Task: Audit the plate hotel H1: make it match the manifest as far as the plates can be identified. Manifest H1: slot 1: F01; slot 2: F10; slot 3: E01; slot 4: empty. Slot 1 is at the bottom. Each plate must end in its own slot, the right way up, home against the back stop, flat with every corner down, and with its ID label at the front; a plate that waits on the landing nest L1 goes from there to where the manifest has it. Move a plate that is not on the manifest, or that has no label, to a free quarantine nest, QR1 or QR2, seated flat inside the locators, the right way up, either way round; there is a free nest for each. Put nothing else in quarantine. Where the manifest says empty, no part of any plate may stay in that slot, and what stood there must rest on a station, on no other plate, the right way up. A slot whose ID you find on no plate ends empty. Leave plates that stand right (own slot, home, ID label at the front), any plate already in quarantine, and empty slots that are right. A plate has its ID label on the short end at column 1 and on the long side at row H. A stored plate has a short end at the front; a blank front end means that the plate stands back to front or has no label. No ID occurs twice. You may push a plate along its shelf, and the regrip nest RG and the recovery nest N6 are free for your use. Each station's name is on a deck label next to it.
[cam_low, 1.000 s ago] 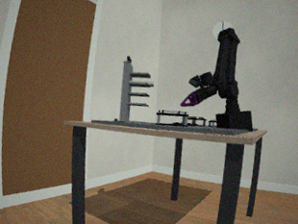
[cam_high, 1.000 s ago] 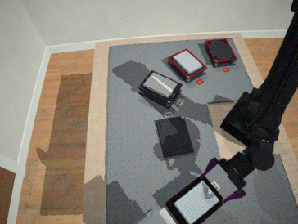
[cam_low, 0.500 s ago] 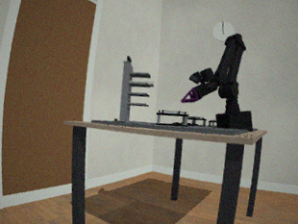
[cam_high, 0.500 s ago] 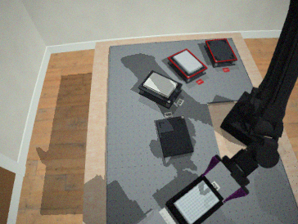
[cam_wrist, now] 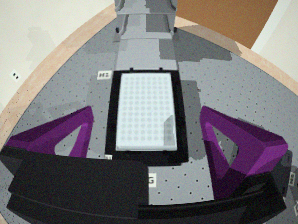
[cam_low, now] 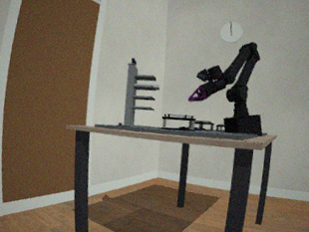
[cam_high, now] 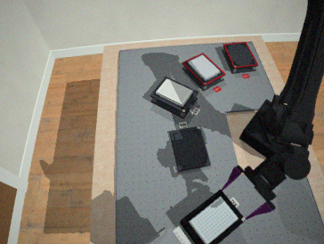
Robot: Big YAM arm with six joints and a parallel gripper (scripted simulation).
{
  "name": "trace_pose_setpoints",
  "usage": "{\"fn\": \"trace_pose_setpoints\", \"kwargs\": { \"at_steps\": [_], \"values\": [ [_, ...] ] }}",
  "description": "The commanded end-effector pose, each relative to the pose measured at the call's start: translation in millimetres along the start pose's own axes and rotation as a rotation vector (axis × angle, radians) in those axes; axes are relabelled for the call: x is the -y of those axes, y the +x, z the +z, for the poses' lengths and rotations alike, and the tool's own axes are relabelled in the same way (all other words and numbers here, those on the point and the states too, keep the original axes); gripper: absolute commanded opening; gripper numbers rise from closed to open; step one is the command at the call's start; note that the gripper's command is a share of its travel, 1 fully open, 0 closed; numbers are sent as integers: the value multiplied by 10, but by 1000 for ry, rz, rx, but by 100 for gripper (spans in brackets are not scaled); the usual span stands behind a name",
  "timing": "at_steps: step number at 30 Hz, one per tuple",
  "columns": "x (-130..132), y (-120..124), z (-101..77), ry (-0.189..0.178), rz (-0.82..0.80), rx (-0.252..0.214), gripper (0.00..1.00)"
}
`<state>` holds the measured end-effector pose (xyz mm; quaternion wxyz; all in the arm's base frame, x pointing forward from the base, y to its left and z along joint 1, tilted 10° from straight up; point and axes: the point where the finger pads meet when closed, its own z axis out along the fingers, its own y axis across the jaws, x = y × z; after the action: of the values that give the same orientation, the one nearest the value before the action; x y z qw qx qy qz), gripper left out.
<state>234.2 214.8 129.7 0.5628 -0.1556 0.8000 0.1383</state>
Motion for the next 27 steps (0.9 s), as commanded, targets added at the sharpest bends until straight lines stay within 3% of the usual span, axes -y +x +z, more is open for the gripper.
{"fn": "trace_pose_setpoints", "kwargs": {
  "at_steps": [1,27],
  "values": [
    [-145,-386,-41,-25,38,44,100],
    [-112,-959,-410,-28,45,51,100]
  ]
}}
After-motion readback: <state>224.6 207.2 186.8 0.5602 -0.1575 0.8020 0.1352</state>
